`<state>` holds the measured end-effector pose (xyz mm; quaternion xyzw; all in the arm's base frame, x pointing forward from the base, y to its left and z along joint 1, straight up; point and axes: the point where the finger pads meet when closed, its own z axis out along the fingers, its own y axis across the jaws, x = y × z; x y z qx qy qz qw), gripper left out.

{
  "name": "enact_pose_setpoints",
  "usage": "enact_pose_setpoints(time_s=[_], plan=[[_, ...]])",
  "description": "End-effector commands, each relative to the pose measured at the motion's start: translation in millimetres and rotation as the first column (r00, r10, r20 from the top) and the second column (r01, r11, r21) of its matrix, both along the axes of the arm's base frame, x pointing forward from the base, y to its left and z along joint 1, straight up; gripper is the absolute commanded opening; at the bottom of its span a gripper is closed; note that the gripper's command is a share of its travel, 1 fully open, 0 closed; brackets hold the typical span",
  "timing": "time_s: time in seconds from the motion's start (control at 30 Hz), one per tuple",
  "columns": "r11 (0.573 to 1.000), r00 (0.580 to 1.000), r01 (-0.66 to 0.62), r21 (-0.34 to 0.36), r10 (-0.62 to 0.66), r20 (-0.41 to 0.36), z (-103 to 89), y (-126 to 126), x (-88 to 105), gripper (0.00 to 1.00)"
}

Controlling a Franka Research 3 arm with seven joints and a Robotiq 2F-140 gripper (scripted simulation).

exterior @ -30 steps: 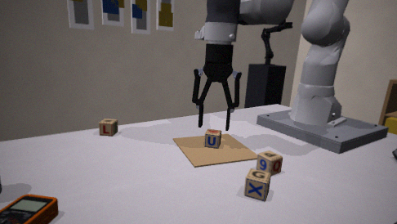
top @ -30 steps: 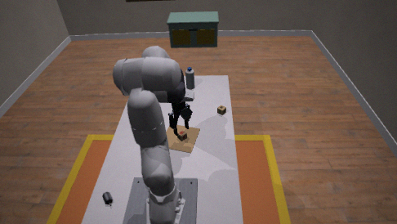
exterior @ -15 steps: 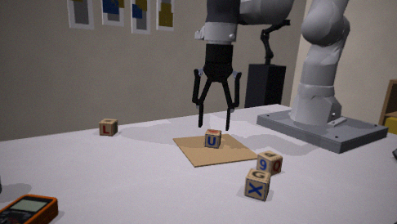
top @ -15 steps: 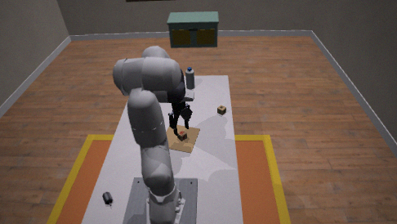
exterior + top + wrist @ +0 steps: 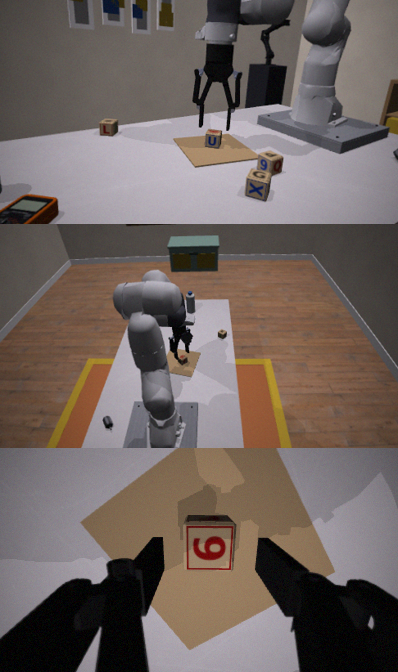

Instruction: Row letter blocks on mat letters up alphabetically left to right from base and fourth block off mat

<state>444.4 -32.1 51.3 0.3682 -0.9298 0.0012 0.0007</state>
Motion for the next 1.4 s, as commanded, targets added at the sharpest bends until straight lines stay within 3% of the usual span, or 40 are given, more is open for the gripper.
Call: enact_pose_setpoints(time_s=[0.0,1.07,1.37], plan=[[1.0,1.0,0.002,-0.001,-0.002,0.002,0.4,-1,0.3,0.55],[1.0,1.0,0.002,-0.001,-0.002,0.002,-0.1,-1,0.3,0.55],[1.0,1.0,0.002,-0.001,-0.002,0.002,-16.4,-1,0.4,0.55]])
